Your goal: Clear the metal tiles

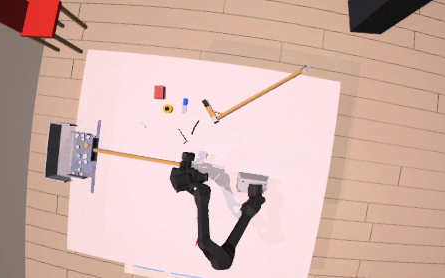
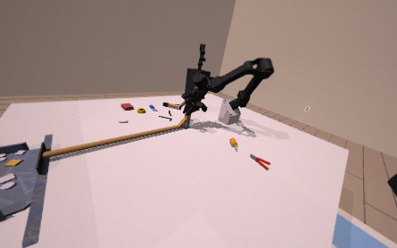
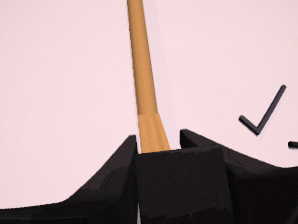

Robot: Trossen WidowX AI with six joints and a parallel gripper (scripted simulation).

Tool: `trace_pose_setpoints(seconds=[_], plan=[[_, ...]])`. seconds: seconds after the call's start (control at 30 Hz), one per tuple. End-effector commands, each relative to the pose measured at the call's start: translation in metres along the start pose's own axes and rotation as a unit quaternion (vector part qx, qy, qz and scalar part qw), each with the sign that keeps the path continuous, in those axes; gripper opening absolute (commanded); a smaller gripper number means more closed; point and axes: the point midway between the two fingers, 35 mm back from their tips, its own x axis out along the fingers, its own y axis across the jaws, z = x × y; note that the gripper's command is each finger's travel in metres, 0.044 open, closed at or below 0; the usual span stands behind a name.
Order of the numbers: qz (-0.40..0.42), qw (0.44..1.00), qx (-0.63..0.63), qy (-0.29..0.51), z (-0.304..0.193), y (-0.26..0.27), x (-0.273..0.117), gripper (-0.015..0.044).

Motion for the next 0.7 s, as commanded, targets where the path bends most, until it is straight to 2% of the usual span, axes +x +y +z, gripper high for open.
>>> trace_pose_setpoints(seconds=[0.0,0.67], plan=[[0.001,1.0,-0.007,-0.006,0.009,0.002,0.003,0.0],[0.001,1.0,-0.007,-0.007,0.024,-0.004,0.014,0.0]])
